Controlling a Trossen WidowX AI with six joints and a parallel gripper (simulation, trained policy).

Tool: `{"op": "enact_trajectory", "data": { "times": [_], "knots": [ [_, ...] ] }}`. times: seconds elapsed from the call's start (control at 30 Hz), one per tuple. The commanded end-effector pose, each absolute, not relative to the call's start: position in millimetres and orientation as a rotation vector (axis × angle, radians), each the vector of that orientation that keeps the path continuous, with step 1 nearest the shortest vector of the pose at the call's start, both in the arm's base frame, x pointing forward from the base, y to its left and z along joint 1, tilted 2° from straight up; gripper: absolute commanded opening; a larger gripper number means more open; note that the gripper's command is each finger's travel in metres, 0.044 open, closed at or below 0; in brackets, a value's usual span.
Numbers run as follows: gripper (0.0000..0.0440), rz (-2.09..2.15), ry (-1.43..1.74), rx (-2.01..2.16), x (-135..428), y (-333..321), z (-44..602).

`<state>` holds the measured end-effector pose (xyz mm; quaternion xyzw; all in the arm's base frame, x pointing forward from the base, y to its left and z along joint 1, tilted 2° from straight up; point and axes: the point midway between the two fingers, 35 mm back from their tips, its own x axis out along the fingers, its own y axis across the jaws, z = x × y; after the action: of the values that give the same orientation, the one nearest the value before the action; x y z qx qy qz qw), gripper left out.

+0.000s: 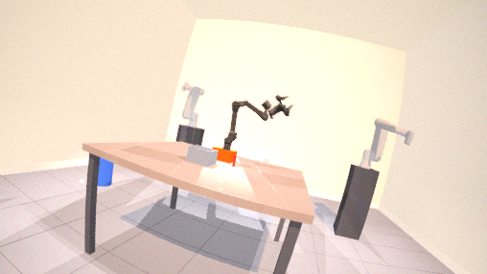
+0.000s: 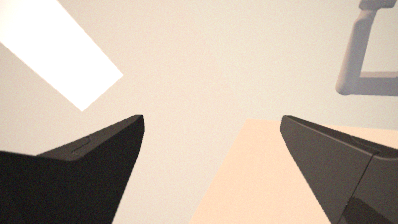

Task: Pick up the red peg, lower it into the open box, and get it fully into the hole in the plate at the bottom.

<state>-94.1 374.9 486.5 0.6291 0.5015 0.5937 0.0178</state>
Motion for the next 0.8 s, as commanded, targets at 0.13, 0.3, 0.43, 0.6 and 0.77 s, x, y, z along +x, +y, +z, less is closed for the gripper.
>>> {"op": "enact_trajectory", "data": {
  "times": [0.13,0.3,0.43,0.6,0.77],
  "knots": [
    [0.044,1.746,1.425,1.883,-70.9,394.1,471.5],
    [0.044,1.634,1.327,1.791,-44.7,412.1,450.6],
    [0.044,1.541,1.258,1.714,-21.4,423.6,432.4],
    [0.044,1.422,1.181,1.615,10.3,433.6,408.5],
    [0.044,1.299,1.115,1.512,44.3,437.9,383.8]
  ]
}}
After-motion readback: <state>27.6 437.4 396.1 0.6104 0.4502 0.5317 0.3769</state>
